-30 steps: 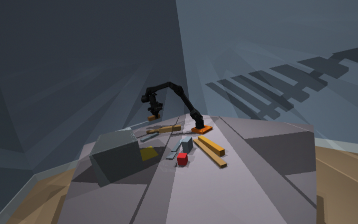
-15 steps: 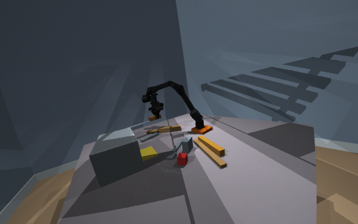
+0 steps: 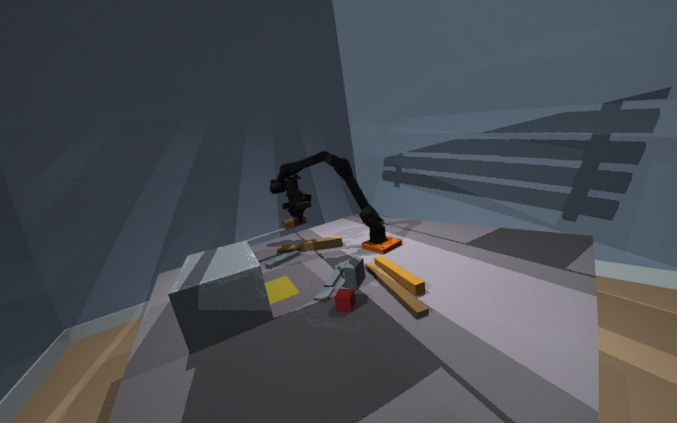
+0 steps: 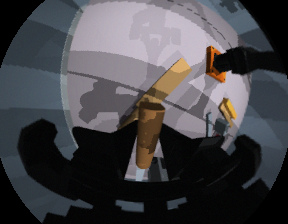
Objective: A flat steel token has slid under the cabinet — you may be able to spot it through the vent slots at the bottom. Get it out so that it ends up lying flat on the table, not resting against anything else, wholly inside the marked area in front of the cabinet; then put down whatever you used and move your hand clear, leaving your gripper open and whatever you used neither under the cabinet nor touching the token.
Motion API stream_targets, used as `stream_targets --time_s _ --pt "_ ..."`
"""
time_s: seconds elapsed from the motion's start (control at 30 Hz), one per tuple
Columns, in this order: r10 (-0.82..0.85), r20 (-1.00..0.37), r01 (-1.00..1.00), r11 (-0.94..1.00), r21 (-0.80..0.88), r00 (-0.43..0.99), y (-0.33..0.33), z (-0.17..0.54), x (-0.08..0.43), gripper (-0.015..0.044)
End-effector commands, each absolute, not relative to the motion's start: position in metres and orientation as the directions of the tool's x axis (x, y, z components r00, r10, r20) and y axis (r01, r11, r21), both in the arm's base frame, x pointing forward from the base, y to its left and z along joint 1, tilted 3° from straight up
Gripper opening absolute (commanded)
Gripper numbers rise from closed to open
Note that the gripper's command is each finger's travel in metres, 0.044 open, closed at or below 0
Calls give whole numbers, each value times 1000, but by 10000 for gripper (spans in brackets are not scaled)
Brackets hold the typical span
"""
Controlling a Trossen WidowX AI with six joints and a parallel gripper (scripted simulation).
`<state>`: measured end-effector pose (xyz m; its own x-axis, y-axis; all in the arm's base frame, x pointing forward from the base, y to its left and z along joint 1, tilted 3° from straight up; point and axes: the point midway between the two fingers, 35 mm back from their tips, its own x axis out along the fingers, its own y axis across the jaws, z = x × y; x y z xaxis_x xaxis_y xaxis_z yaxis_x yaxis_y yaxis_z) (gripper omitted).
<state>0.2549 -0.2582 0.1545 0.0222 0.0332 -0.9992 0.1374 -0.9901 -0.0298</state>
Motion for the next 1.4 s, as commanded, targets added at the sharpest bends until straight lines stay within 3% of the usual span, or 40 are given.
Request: stream_targets --time_s 0.0,1.37 --pt "19 -999 134 -991 -13 46 -254 162 255 0" --pt "30 -999 135 -990 -26 28 -225 150 244 0"
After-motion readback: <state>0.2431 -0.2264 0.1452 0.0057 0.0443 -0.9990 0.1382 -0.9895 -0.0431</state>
